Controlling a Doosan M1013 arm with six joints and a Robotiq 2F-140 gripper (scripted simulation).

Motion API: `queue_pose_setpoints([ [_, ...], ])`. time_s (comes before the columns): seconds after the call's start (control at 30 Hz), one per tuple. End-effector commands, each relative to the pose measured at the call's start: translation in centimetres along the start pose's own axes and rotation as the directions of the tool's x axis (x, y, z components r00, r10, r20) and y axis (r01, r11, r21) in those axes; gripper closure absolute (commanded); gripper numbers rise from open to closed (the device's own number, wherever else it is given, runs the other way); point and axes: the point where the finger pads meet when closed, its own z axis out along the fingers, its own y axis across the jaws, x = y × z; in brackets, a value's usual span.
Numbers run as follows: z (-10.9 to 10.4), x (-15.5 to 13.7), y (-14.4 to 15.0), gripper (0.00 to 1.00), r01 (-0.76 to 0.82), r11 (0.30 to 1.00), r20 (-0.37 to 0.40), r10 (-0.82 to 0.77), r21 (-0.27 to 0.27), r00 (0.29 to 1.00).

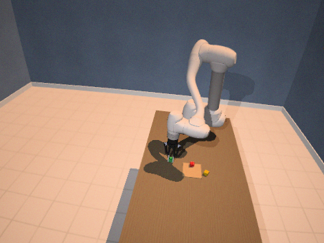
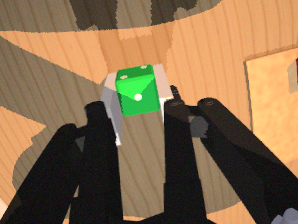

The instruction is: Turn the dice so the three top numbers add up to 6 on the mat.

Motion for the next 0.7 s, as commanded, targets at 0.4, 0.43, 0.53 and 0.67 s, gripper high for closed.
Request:
queue_pose_setpoints([
  [0.4,-5.4,0.0,0.0,0.84,0.000,1.000,0.000,0.000,0.000,1.000],
  [0.43,-6.2,0.0,0.0,0.84,0.000,1.000,0.000,0.000,0.000,1.000],
  [0.53,-8.3,0.0,0.0,0.84,0.000,1.000,0.000,0.000,0.000,1.000],
  [0.67,-9.8,0.0,0.0,0.84,0.000,1.000,0.000,0.000,0.000,1.000],
])
